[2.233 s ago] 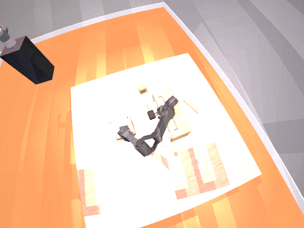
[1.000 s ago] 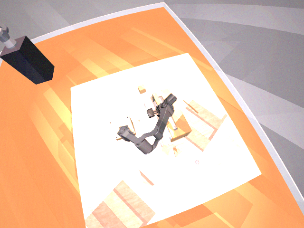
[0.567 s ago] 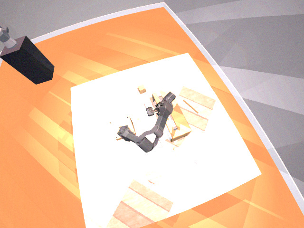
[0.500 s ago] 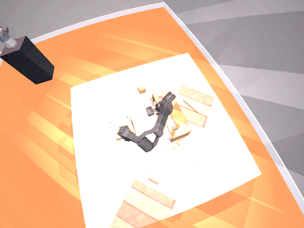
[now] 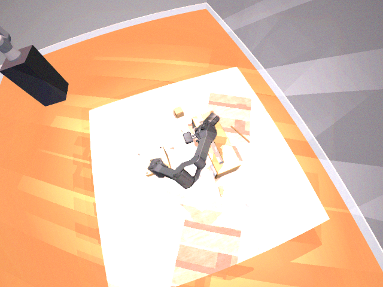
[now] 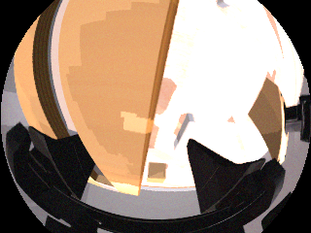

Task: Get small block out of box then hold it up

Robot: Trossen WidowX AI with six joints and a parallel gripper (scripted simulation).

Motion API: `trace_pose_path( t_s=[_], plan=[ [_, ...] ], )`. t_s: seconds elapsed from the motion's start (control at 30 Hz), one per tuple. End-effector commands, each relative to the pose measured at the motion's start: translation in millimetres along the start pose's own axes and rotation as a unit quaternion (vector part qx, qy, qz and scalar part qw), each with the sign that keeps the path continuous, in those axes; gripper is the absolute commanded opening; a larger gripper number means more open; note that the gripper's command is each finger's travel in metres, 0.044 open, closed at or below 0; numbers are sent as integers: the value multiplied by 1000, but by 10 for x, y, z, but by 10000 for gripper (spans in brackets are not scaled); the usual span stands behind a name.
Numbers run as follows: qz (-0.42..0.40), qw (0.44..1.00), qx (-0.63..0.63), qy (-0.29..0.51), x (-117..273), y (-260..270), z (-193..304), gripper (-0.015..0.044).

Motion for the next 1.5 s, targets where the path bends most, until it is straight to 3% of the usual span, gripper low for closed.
trace_pose_path(
  t_s=[0.0,1.33,1.47],
  plan=[
    [3,1000,-3,1,-34,6,44,400],
    [2,1000,-3,2,-167,90,415,400],
    [2,1000,-2,2,57,126,484,400]
  ],
)
Point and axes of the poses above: the point midway between the two fingers, 35 mm back from their tips, its own x axis back along the fingers, its own y axis across the jaws, z = x × y, the point moved 3 cm from there along x, back along the fingers, and after that the axes turned 13 degrees about x, right-handed, at the moved point
